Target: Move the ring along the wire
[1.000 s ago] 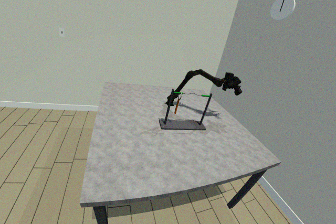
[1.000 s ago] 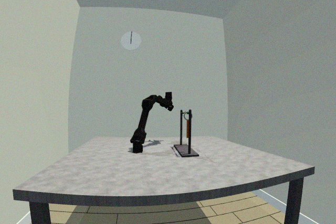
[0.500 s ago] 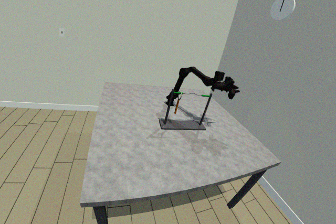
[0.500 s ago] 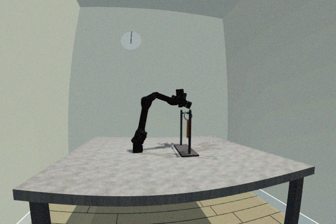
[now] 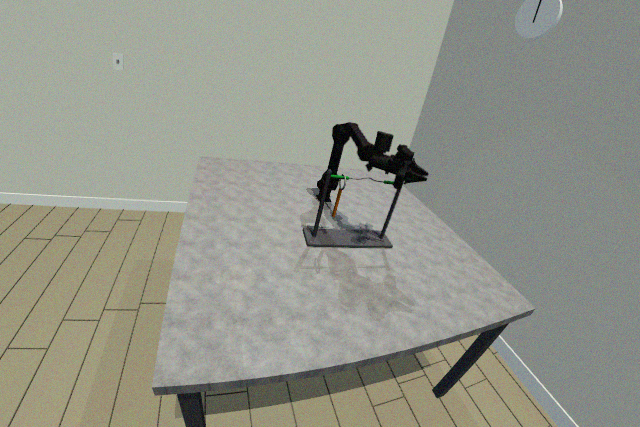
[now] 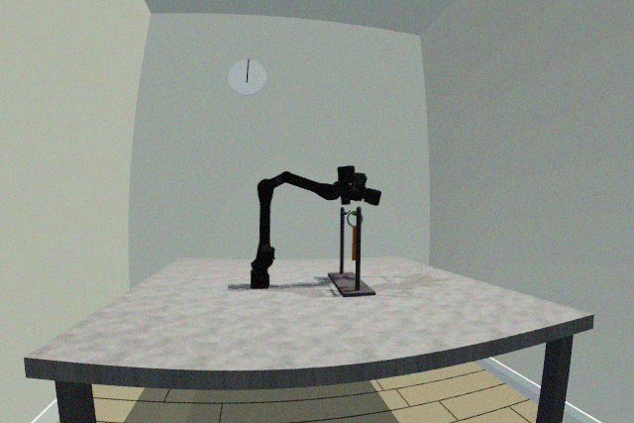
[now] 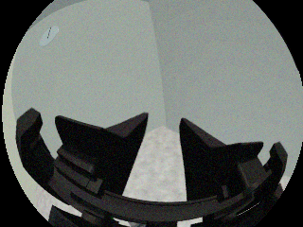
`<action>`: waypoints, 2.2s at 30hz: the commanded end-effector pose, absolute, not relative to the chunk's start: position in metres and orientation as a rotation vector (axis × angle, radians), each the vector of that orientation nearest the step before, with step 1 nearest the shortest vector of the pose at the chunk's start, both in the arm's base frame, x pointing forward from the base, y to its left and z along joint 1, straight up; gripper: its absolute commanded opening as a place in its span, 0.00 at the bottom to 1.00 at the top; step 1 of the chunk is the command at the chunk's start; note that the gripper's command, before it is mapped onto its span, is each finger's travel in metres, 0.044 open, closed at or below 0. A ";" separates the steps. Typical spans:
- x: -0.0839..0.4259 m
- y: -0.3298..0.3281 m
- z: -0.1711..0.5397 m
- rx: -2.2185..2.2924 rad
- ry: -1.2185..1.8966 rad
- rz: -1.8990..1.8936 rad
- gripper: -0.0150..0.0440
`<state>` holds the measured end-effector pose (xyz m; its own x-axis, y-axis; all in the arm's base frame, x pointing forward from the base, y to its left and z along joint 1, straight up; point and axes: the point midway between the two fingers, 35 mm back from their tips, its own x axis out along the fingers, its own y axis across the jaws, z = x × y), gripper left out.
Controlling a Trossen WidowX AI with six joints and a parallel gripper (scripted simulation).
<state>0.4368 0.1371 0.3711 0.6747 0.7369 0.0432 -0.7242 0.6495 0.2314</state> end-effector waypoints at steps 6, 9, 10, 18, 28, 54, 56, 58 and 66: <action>0.424 0.027 0.358 0.253 0.021 0.570 0.53; 0.414 -0.009 0.357 0.271 0.002 0.475 0.53; 0.410 -0.021 0.356 0.277 -0.005 0.444 0.53; 0.377 -0.094 0.371 0.360 -0.098 0.224 0.53; 0.323 -0.165 0.331 0.384 -0.119 -0.047 0.53; 0.227 -0.100 0.127 0.078 0.176 0.028 0.53; 0.220 -0.089 0.112 0.054 0.190 0.054 0.53; 0.217 -0.085 0.107 0.046 0.194 0.063 0.53; 0.228 -0.088 0.114 0.030 0.201 0.034 0.53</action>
